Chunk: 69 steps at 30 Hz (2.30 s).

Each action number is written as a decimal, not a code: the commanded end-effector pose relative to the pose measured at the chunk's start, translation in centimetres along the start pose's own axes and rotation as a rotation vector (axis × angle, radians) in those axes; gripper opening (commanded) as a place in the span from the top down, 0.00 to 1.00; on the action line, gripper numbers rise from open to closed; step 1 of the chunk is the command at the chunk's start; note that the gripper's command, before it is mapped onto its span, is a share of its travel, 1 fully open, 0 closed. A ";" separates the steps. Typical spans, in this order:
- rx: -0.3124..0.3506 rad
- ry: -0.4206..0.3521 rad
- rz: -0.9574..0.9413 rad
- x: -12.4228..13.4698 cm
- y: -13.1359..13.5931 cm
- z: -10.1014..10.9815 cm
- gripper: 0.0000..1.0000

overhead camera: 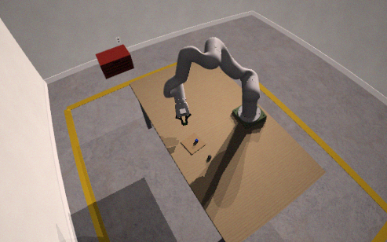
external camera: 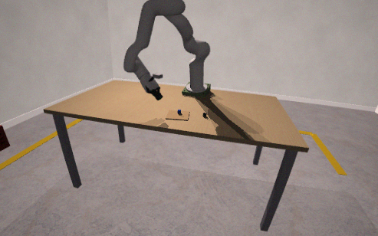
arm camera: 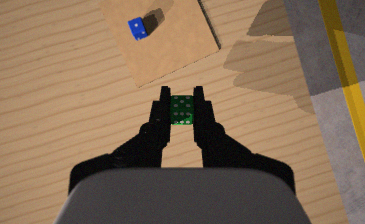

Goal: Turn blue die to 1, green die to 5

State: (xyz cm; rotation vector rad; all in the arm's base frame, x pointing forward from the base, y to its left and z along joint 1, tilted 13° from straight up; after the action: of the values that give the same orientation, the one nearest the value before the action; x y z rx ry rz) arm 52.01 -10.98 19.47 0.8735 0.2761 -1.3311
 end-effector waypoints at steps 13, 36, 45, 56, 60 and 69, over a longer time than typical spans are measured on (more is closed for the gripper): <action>0.070 0.299 0.002 0.6 -0.3 0.0 0.85; 0.065 0.300 0.001 3.9 -1.1 -3.6 0.85; 0.065 0.300 0.001 5.5 -1.5 -5.3 0.85; 0.065 0.300 0.001 5.7 -1.5 -5.5 0.85; 0.065 0.300 0.001 5.7 -1.5 -5.5 0.85; 0.065 0.300 0.001 5.7 -1.5 -5.5 0.85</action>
State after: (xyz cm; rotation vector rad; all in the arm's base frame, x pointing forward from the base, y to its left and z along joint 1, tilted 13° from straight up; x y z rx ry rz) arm 53.63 -11.30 11.54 1.1290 0.4686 -1.2120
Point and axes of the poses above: the point where the finger pads meet when closed, its own z axis back along the fingers, its own y axis across the jaws, x = y × z, the point moved 1 cm from there along z, back along the fingers, and after that the axes turned 14 degrees about z, right-handed, at the moved point
